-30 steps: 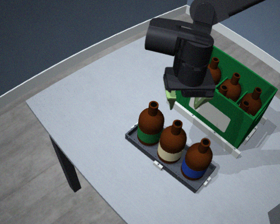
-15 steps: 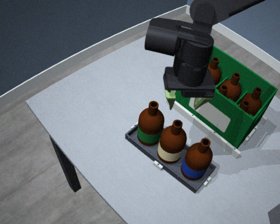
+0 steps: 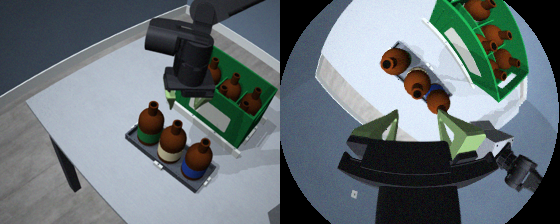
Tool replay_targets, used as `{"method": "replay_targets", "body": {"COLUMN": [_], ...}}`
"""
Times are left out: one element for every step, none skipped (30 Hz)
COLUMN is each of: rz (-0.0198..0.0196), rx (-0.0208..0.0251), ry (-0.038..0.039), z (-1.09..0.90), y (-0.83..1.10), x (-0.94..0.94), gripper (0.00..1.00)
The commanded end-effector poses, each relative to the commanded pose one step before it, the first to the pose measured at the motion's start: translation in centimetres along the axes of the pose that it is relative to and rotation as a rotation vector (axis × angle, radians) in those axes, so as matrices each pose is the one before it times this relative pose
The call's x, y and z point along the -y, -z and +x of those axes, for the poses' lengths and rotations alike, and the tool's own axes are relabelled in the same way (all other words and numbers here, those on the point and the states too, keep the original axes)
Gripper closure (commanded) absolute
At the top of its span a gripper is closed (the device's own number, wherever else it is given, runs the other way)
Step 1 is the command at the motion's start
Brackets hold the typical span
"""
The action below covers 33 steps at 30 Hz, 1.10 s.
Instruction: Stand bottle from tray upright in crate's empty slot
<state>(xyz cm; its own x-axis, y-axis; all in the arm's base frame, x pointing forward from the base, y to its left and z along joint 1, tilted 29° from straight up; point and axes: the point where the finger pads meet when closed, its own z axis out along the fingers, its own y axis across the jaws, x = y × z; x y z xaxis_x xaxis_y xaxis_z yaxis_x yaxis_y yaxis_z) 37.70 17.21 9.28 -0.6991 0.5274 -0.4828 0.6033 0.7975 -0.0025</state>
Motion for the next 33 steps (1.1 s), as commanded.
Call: {"method": "replay_targets", "body": {"rz": [-0.0447,0.00042,0.00067,0.00097,0.0,0.0,0.0013,0.00167,0.00206,0.00403,0.00806,0.00925,0.01046,0.00601,0.00135,-0.00295,-0.00516,-0.00227,0.0039,0.00599,0.00096,0.0,0.0,-0.03535,0.00642,0.00963,0.00824,0.00728,0.00628,-0.00059,-0.0071,-0.00659,0.00107], "rx": [0.01519,-0.00007,-0.00011,-0.00016,0.0,0.0,-0.00021,-0.00027,-0.00034,-0.00098,-0.00236,-0.00277,-0.00322,-0.00198,-0.00071,0.00073,0.00105,0.00014,-0.00165,-0.00186,0.00028,0.0,0.0,0.01206,-0.00222,-0.00283,-0.00279,-0.00244,-0.00252,0.00006,0.00284,0.00221,-0.00137], "ry": [-0.02419,0.00009,0.00015,0.00021,0.0,0.0,0.00029,0.00037,0.00045,0.00141,0.00349,0.00401,0.00453,0.00424,0.00131,-0.00048,0.00135,0.00181,0.00188,-0.00081,-0.00332,0.0,0.0,-0.00804,0.00104,-0.00084,0.00176,0.00394,0.00348,-0.0003,-0.00392,-0.00072,0.00531], "z": [-0.993,0.006,0.01,0.015,0.0,0.0,0.02,0.026,0.032,0.053,0.093,0.108,0.123,0.092,0.052,-0.05,0.004,0.057,0.128,0.038,-0.133,0.0,0.0,-0.757,0.119,0.074,0.171,0.247,0.225,-0.018,-0.257,-0.113,0.246], "y": [1.819,-0.05,-0.08,-0.115,0.0,0.0,-0.154,-0.197,-0.244,-0.292,-0.341,-0.391,-0.442,-0.269,-0.121,0.005,0.073,-0.025,-0.226,-0.305,-0.157,0.0,0.0,1.005,-0.331,-0.439,-0.389,-0.349,-0.325,-0.128,0.063,0.056,-0.163], "x": [-1.441,0.012,0.019,0.027,0.0,0.0,0.037,0.048,0.06,0.113,0.22,0.252,0.286,0.253,0.068,-0.139,-0.238,-0.1,0.193,0.285,0.035,0.0,0.0,-1.696,0.314,0.464,0.404,0.359,0.315,-0.029,-0.356,-0.324,0.068], "gripper": [0.39,0.39,0.39,0.39,0.39,0.39,0.39,0.39,0.39,0.39,0.39,0.39,0.39,0.39,0.39,0.39,0.39,0.39,0.39,0.39,0.39,0.39,0.39,0.39,0.39,0.39,0.39,0.39,0.39,0.39,0.39,0.39,0.39]}}
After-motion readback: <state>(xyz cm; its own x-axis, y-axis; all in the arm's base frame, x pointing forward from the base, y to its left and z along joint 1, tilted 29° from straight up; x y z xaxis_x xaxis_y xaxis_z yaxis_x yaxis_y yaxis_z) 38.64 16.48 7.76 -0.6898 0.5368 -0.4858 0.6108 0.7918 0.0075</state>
